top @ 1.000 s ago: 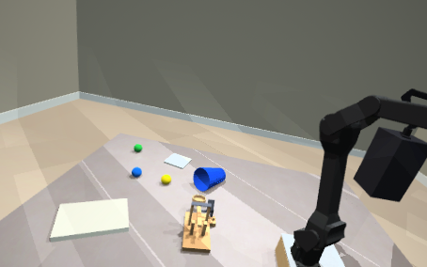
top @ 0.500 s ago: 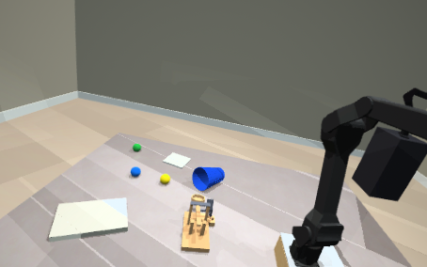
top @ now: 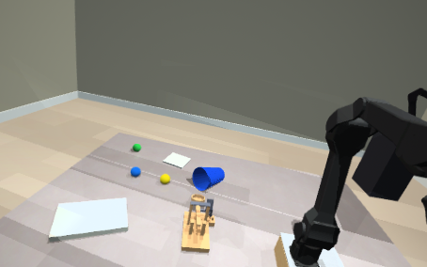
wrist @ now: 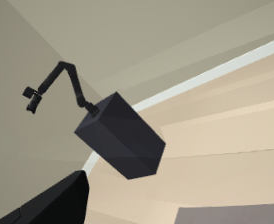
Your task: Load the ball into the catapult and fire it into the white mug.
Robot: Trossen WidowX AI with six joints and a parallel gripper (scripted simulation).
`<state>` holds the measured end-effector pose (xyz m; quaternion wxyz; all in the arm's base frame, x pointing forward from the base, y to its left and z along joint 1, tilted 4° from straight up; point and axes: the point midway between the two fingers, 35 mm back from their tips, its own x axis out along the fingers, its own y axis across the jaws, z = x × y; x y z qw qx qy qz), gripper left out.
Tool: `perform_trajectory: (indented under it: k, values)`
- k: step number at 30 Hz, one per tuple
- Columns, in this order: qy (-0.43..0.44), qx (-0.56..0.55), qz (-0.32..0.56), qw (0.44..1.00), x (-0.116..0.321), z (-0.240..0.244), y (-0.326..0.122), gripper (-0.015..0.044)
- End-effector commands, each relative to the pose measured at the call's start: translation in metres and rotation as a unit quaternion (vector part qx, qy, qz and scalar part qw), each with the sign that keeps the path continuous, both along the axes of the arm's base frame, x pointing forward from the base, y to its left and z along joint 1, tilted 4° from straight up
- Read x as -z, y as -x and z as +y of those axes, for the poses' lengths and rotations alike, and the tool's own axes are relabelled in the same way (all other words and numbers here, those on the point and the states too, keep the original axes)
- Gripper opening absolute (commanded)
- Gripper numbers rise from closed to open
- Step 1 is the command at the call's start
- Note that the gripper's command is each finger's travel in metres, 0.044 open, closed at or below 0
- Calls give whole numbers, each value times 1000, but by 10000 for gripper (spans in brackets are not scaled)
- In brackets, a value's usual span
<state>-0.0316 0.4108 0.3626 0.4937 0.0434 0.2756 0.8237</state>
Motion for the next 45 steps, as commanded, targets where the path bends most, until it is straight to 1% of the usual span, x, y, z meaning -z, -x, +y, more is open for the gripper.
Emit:
perform_trajectory:
  k: [1, 7, 12, 17, 23, 30, 35, 40, 45]
  values:
    - [12, 49, -49, 998, 21, 4, -41, 440]
    - [33, 114, -125, 985, 46, 0, -103, 440]
    - [61, 159, -189, 967, 68, -13, -155, 440]
    - [100, 194, -251, 943, 91, -35, -205, 440]
    - [161, 223, -320, 907, 118, -74, -261, 440]
    - [246, 231, -387, 858, 150, -137, -317, 440]
    - [312, 220, -421, 823, 171, -191, -348, 440]
    - [382, 190, -441, 789, 193, -254, -365, 440]
    - [448, 145, -444, 763, 213, -320, -368, 440]
